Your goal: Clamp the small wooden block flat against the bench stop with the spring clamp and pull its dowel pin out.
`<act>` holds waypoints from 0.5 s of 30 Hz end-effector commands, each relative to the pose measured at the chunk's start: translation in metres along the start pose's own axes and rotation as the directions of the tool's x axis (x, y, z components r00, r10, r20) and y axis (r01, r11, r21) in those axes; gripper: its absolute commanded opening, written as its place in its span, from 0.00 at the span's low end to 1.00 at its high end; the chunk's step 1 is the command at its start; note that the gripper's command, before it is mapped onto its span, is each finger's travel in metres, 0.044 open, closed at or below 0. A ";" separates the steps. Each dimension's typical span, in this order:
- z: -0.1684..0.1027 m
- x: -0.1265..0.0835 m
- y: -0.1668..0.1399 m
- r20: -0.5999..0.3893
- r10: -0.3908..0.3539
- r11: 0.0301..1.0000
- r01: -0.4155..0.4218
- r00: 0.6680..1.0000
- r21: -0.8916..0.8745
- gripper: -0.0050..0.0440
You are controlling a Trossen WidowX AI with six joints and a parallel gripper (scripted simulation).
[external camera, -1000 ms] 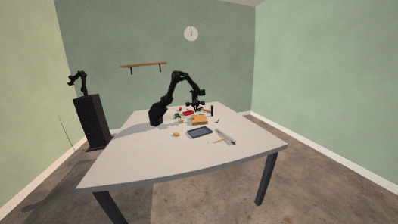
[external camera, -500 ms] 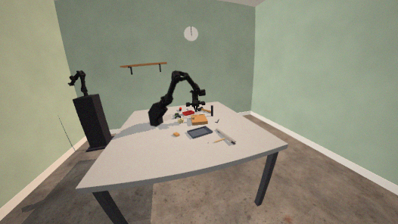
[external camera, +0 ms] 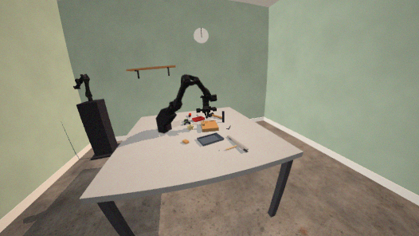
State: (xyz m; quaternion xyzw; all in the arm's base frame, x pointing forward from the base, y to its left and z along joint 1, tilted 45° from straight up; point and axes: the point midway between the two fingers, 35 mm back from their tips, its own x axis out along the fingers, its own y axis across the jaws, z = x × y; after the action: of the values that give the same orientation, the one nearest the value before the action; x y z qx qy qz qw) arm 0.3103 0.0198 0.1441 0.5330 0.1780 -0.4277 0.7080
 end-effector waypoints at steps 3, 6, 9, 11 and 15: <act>-0.001 0.011 -0.001 0.000 -0.010 1.000 0.010 1.000 -0.004 0.10; -0.001 0.016 -0.001 0.000 -0.010 1.000 0.010 1.000 -0.004 0.10; -0.002 0.021 -0.001 0.000 -0.011 1.000 0.011 1.000 -0.004 0.10; -0.002 0.024 -0.001 0.000 -0.011 1.000 0.011 1.000 -0.004 0.10; -0.002 0.027 -0.001 0.000 -0.011 1.000 0.011 1.000 -0.003 0.10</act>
State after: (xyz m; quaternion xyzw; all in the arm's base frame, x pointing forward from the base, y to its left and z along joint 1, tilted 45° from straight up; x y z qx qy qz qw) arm 0.3252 0.0123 0.1321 0.5357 0.1758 -0.4260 0.7075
